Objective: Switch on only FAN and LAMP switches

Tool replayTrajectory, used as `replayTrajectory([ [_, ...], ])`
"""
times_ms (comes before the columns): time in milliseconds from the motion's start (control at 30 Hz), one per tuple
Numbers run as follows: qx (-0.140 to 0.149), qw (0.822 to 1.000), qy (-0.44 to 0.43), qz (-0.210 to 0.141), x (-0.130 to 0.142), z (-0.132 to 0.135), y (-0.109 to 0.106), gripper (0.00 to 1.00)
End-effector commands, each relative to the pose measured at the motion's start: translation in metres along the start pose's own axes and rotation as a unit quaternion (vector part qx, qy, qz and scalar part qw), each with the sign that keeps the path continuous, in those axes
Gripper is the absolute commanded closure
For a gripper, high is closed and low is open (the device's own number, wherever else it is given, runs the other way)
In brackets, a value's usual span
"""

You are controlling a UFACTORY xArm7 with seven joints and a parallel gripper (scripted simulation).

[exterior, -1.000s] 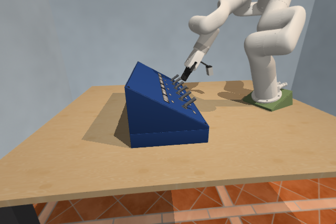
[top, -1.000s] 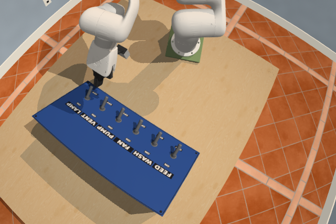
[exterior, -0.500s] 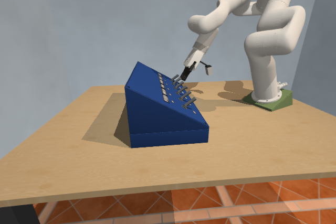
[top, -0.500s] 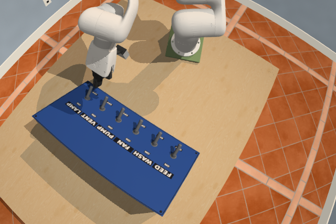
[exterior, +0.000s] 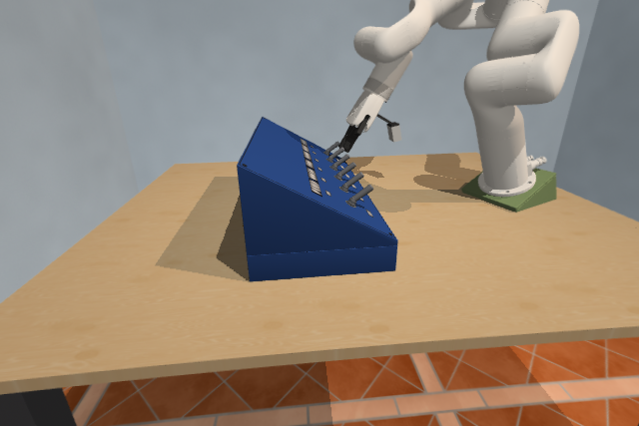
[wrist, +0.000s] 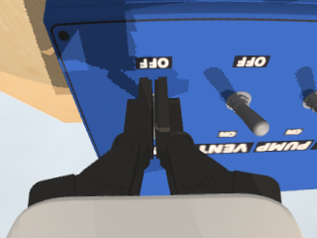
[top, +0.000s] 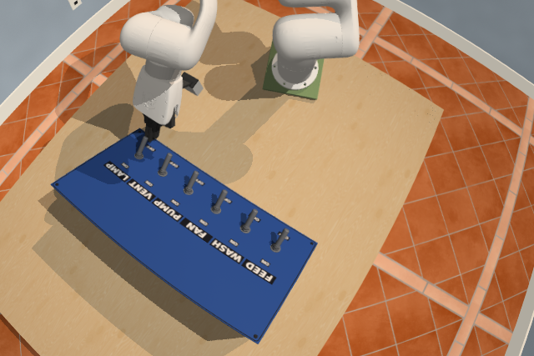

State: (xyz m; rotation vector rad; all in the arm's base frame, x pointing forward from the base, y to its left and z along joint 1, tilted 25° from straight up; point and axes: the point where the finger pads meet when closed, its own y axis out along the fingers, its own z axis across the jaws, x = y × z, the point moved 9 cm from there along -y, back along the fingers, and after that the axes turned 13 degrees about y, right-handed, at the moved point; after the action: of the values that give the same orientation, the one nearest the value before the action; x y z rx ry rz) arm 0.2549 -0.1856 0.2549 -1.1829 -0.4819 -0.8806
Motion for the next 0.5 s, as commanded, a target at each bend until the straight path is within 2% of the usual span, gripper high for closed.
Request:
replayTrajectory([
  [0,-0.001,1.000,0.000,-0.001,0.004,0.001,0.000,1.00],
  [467,-0.001,1.000,0.000,-0.001,0.015,0.003,0.000,1.00],
])
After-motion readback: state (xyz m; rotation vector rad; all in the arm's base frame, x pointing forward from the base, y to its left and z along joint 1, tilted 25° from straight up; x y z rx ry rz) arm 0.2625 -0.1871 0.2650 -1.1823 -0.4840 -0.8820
